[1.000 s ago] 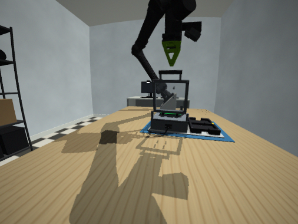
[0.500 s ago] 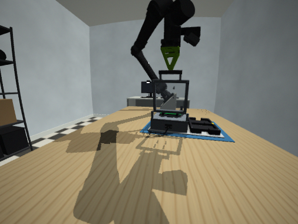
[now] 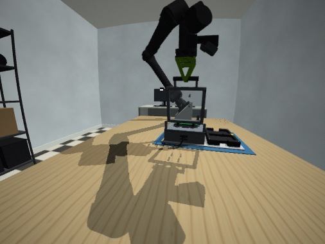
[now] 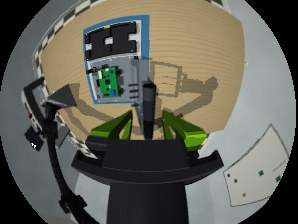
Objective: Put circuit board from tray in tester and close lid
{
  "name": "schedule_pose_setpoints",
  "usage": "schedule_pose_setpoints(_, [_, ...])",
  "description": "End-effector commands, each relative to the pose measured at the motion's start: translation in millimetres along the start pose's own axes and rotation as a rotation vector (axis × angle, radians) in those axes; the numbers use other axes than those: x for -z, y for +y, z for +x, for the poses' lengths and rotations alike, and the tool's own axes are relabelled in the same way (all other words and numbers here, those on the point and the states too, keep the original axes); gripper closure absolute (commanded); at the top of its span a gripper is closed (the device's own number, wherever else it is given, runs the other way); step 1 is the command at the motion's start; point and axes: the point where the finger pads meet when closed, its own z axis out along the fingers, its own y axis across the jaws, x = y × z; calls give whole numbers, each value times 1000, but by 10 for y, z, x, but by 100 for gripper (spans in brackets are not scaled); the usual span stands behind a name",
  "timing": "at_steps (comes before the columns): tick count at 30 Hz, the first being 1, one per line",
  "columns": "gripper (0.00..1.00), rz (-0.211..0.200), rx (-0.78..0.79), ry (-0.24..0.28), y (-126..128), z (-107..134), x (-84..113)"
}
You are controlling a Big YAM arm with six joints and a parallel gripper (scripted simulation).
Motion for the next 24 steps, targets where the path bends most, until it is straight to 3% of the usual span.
schedule_pose_setpoints(1, [52,33,-28,-24,-85,161,124])
schedule_pose_setpoints(24, [52,33,-20,-23,-73,141,124])
